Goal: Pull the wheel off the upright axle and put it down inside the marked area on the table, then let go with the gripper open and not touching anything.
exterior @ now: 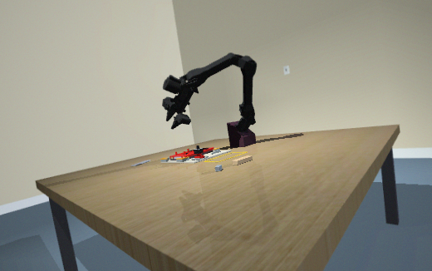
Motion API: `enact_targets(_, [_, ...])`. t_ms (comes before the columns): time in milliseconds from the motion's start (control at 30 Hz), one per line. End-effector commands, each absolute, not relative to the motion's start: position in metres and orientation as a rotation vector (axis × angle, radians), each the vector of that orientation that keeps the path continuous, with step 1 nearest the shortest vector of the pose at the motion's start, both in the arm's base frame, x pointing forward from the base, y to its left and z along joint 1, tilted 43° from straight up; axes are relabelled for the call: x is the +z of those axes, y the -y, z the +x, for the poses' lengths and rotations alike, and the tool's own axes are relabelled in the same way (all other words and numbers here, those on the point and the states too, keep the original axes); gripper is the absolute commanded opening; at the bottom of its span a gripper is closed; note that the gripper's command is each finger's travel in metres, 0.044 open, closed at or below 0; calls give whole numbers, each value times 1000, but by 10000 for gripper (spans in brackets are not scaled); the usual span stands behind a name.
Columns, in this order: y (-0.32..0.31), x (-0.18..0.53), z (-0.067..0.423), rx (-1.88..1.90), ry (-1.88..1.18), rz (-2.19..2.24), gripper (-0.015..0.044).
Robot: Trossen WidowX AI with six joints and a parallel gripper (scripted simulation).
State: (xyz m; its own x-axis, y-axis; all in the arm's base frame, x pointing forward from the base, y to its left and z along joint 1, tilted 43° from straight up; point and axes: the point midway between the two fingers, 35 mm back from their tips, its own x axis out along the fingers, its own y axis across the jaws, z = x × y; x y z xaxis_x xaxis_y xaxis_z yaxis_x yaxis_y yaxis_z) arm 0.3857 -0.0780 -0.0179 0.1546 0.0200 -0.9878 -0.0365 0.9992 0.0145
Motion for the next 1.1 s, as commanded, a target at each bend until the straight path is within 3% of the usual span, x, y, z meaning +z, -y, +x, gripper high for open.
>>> enact_targets(0, [37, -10, 384, 251, -1480, 79, 300])
enact_targets(367, [-64, 45, 371, 735, -1591, 417, 300])
enact_targets(1067, [-80, 34, 360, 741, -1592, 424, 300])
